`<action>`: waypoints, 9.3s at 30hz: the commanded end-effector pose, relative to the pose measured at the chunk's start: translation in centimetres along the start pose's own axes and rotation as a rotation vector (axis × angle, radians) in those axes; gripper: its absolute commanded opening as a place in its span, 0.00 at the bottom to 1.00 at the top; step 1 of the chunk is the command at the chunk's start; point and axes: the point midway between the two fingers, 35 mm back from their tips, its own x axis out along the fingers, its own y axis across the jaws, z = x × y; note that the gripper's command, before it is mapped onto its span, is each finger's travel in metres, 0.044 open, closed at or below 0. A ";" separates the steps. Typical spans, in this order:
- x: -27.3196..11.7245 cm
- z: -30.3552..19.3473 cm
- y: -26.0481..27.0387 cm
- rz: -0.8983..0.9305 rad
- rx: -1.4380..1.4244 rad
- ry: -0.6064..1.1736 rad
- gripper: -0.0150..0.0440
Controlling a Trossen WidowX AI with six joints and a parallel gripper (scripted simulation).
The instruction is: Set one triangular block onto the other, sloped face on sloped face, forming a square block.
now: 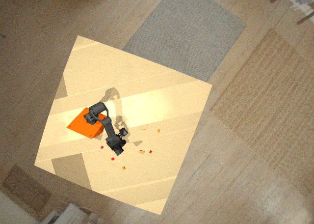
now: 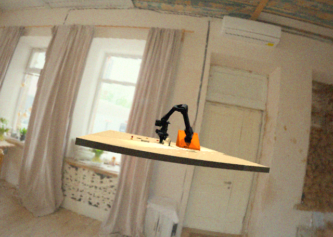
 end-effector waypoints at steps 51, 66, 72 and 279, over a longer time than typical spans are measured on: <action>-2.7 0.0 0.0 0.006 -0.421 -0.002 0.25; -2.7 0.0 0.0 0.007 -0.800 -0.002 0.25; -2.7 0.0 0.0 0.008 -0.968 -0.002 0.25; -2.0 0.2 -0.1 0.006 -1.767 0.007 1.00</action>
